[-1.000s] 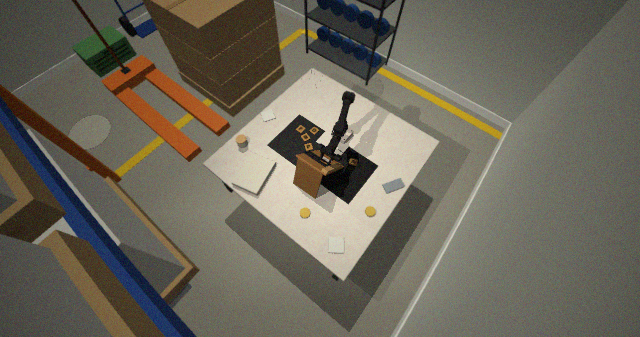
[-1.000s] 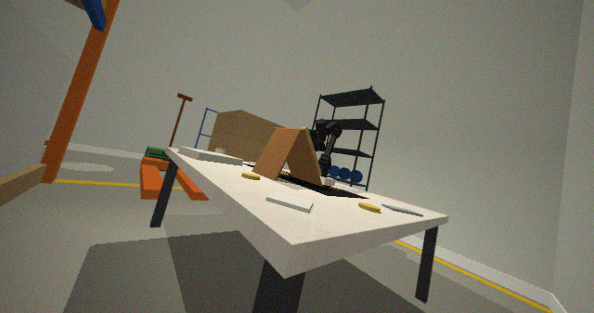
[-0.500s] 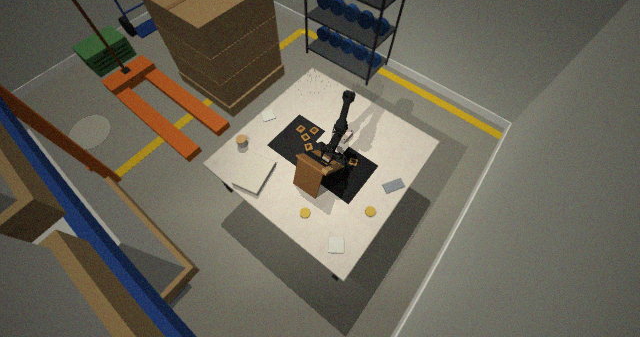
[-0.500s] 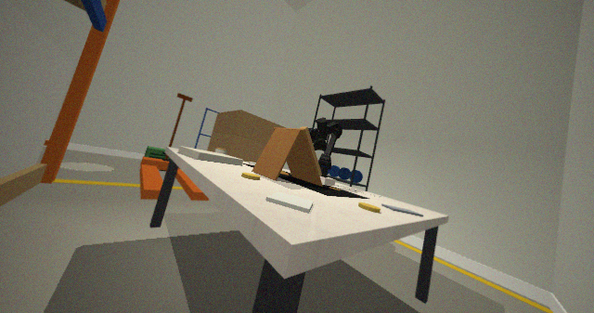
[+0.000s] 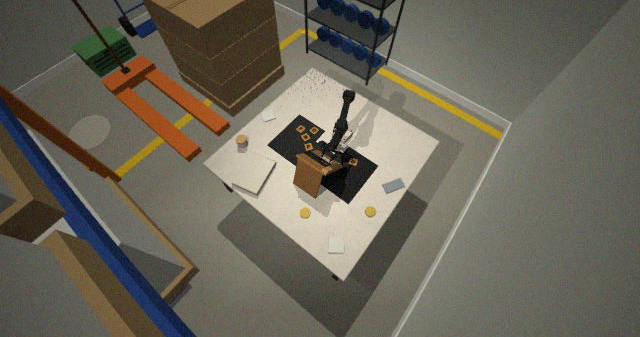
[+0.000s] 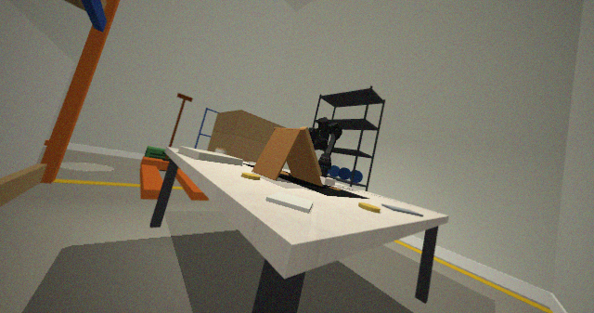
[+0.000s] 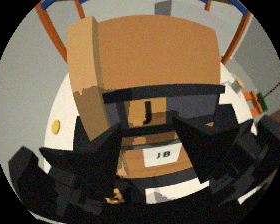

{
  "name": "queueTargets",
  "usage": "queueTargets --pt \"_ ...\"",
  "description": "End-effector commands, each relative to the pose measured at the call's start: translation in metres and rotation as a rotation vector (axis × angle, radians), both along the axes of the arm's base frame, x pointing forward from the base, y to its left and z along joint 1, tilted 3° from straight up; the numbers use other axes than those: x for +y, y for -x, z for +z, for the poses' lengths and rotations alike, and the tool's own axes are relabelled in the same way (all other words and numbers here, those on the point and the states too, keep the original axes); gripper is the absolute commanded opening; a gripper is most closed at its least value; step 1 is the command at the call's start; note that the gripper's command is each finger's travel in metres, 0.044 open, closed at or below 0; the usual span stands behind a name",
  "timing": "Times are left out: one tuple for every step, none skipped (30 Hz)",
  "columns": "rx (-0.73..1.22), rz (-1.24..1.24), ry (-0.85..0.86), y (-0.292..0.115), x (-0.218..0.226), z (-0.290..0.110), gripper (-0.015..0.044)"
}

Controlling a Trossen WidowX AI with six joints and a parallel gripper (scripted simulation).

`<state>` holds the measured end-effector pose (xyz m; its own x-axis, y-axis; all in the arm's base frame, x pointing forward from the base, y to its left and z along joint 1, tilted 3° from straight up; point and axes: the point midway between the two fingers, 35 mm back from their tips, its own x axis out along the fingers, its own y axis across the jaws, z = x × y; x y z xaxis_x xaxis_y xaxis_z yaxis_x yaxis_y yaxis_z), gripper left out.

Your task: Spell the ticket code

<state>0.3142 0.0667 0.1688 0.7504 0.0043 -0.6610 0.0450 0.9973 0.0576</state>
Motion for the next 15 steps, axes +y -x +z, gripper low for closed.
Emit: queueTargets --pt "-0.003 -0.005 -0.002 0.0023 -0.0002 0.0024 0.0295" --pt "-0.002 -0.005 -0.002 0.0028 -0.0002 0.0026 0.0295" --pt "-0.002 -0.005 -0.002 0.0033 -0.0002 0.0029 0.0295" --pt "-0.002 -0.005 -0.002 0.0037 -0.0001 0.0032 0.0295" --pt "-0.002 -0.005 -0.002 0.0042 -0.0001 0.0035 0.0295" --pt "-0.002 -0.005 -0.002 0.0046 0.0 0.0038 0.0295" --pt "-0.002 -0.005 -0.002 0.0051 0.0 0.0041 0.0295" --pt "-0.002 -0.005 -0.002 0.0055 0.0 0.0044 0.0295" --pt "-0.002 -0.005 -0.002 0.0059 0.0 0.0048 0.0295" --pt "-0.002 -0.005 -0.002 0.0063 0.0 0.0051 0.0295" --pt "-0.002 -0.005 -0.002 0.0068 0.0 0.0054 0.0295" --pt "-0.002 -0.005 -0.002 0.0072 0.0 0.0057 0.0295" --pt "-0.002 -0.005 -0.002 0.0076 0.0 0.006 0.0295" --pt "-0.002 -0.005 -0.002 0.008 0.0 0.0064 0.0295" --pt "-0.002 -0.005 -0.002 0.0084 0.0 0.0067 0.0295"
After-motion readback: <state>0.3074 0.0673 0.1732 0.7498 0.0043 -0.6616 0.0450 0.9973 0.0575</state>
